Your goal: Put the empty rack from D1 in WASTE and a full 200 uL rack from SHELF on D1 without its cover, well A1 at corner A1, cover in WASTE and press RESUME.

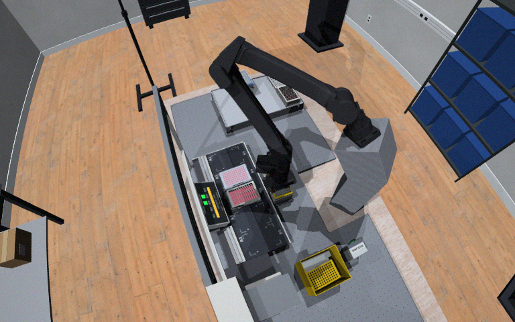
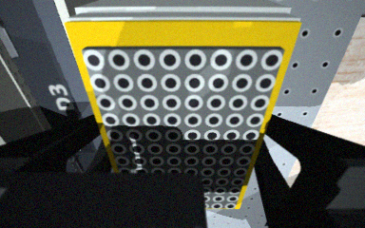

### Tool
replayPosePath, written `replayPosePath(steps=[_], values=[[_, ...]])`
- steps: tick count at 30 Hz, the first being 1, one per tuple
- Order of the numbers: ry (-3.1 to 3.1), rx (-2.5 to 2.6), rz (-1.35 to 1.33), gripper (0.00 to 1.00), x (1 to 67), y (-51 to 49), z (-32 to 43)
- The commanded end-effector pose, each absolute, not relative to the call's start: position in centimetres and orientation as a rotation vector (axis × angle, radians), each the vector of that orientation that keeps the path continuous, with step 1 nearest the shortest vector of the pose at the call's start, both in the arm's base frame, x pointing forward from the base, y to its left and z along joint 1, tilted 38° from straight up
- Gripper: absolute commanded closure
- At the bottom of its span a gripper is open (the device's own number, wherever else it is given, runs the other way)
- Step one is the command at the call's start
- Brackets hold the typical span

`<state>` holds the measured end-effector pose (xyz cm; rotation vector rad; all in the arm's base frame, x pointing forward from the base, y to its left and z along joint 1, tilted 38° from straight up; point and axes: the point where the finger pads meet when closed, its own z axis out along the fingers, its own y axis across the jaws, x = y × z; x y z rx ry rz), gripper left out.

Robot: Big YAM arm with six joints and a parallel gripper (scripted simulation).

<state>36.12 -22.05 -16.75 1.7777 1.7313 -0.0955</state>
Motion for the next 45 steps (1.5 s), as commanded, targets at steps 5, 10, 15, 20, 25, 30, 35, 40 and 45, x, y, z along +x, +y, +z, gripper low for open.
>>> replayPosePath(steps=[5,10,15,20,25,30,35,40,45], values=[[1.742,1.774,-0.101,1.0,35.3,-21.6,-16.69],[1.742,1.774,-0.101,1.0,35.3,-21.6,-16.69],[1.742,1.774,-0.101,1.0,35.3,-21.6,-16.69],[1.742,1.774,-0.101,1.0,35.3,-21.59,-16.7],[1.742,1.774,-0.101,1.0,35.3,-21.58,-16.7],[1.742,1.774,-0.101,1.0,35.3,-21.58,-16.7],[1.742,1.774,-0.101,1.0,35.3,-21.57,-16.71],[1.742,1.774,-0.101,1.0,35.3,-21.57,-16.71],[1.746,1.766,-0.105,1.0,35.54,-21.88,-17.19]])
